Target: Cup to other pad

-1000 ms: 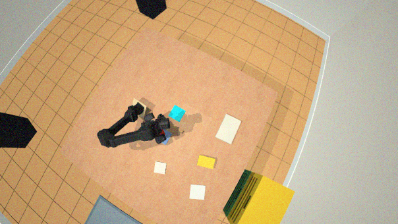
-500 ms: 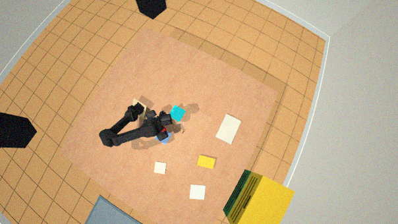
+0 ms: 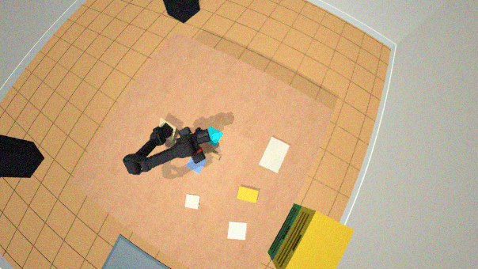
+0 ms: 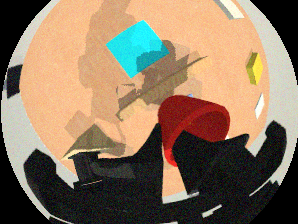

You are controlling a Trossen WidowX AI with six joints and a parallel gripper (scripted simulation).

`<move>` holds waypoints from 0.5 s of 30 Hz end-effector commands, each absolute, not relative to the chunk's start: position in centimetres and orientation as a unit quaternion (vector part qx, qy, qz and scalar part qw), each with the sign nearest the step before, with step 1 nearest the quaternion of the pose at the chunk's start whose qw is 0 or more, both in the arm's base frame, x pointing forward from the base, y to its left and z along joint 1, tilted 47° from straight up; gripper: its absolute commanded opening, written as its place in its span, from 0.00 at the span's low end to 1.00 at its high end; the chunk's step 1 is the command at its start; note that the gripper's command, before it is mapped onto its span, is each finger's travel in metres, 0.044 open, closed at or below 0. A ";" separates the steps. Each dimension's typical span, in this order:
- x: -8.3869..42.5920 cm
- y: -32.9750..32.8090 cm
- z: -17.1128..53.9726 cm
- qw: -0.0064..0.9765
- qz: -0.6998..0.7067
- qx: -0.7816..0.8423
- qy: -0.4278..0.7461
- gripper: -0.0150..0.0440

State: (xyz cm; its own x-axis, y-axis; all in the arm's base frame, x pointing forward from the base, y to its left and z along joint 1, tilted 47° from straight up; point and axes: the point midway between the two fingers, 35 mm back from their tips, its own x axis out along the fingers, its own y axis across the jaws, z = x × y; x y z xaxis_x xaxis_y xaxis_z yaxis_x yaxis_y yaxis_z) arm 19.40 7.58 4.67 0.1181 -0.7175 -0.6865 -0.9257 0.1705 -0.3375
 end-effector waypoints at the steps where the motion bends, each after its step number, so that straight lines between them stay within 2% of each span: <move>1: 19.5 8.4 4.2 0.407 0.130 -0.629 0.649 0.25; 15: 19.1 10.4 2.0 0.408 0.131 -0.629 0.649 0.25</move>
State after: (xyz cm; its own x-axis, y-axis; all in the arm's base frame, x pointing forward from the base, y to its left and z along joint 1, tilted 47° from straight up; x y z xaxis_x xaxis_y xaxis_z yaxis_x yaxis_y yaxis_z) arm 18.98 9.72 2.38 0.1182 -0.7170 -0.6870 -0.9257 0.1708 -0.3375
